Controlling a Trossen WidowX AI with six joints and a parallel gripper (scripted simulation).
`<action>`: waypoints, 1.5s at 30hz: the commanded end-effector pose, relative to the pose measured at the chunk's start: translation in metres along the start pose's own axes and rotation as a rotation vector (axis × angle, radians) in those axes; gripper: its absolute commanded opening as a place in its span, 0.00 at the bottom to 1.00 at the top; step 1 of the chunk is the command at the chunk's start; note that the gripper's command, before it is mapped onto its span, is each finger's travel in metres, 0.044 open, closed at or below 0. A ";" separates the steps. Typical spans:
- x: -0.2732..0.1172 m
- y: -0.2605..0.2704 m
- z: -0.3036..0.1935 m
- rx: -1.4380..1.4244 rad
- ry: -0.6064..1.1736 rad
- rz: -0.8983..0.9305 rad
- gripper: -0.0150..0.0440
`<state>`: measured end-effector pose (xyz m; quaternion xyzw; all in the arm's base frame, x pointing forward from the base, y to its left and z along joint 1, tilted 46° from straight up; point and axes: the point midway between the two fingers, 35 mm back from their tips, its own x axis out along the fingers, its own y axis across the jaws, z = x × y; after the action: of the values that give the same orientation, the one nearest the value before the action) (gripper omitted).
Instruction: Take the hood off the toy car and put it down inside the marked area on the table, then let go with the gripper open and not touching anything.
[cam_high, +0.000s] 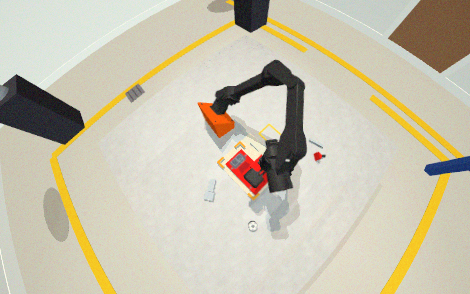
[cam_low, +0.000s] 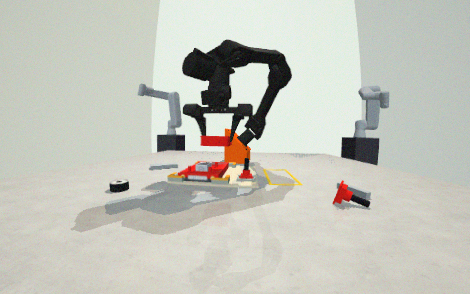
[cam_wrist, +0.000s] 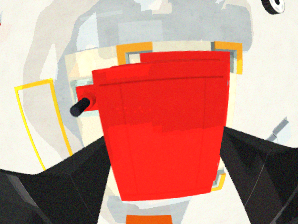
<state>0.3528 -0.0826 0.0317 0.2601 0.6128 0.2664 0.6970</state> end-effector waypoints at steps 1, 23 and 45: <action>-0.001 0.014 -0.001 0.009 0.002 0.004 0.25; -0.006 0.107 -0.016 0.009 0.002 0.002 0.25; -0.006 0.183 -0.052 0.006 0.004 0.019 0.25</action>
<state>0.2949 0.0443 0.1550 0.2626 0.6106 0.2729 0.6955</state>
